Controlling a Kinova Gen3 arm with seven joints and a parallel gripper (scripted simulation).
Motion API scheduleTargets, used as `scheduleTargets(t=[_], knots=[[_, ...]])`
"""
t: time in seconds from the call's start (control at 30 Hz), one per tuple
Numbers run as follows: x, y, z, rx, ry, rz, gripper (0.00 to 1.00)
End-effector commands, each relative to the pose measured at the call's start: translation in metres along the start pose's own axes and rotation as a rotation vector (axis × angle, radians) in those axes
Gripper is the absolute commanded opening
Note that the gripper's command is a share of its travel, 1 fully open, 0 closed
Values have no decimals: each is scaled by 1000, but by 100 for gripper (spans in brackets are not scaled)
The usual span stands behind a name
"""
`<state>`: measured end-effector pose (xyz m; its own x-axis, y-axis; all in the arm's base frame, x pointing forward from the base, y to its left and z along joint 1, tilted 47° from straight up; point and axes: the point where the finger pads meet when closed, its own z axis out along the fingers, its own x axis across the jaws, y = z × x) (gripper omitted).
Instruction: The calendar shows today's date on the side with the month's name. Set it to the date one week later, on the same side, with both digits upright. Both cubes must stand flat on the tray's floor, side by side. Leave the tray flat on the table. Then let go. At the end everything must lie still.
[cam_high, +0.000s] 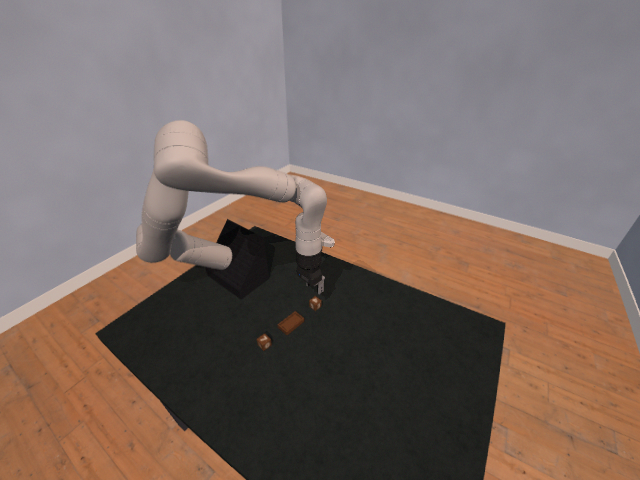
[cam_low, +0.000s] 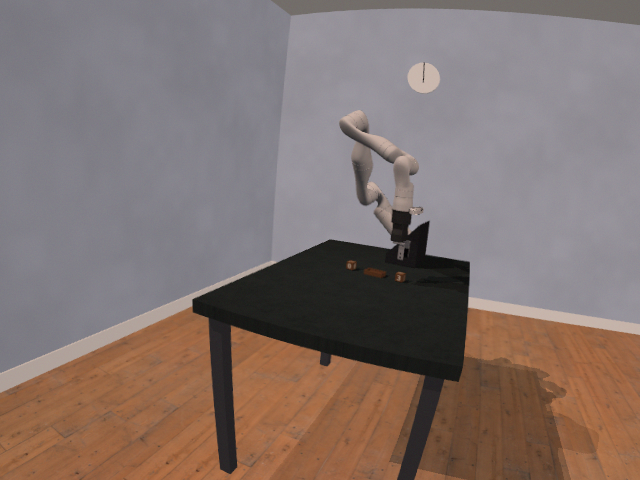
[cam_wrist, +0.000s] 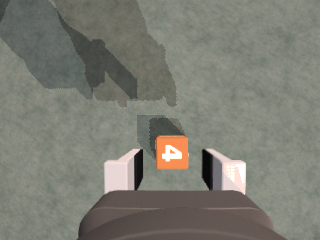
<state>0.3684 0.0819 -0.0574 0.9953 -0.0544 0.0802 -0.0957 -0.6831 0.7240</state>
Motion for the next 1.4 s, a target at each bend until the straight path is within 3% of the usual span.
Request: scheduleTargets(t=[0.0,1.37], knots=[[0,0,-1,1,1,0,90],[0,-1,3,1,1,0,90]])
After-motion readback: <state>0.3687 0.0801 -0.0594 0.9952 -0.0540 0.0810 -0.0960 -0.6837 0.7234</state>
